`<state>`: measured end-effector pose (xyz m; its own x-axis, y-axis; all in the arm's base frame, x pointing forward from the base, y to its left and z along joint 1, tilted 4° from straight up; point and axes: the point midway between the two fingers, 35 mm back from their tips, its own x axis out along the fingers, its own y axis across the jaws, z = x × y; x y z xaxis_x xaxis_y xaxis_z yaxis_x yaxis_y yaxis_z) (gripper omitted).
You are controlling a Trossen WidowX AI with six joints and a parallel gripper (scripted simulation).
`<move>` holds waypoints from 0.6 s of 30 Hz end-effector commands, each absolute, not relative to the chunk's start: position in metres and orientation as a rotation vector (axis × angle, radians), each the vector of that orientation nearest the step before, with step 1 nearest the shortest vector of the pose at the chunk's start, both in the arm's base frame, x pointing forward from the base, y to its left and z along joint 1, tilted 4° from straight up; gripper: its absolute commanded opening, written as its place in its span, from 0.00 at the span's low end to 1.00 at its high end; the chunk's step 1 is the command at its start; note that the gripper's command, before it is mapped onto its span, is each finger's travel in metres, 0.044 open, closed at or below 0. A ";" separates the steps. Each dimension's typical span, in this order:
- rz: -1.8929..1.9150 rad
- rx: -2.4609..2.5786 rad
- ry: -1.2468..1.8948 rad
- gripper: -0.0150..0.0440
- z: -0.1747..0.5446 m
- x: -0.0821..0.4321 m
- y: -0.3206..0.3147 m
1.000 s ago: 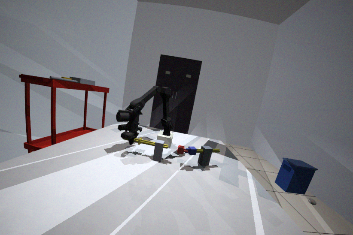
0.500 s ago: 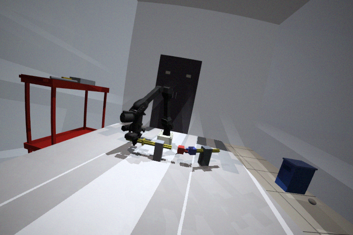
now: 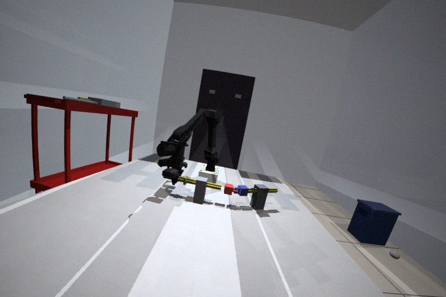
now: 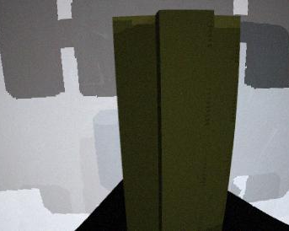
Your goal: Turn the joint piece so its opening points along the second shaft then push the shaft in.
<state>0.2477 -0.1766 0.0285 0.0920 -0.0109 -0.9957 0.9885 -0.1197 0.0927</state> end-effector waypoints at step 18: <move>-1.229 1.339 1.074 0.25 0.028 0.252 -0.142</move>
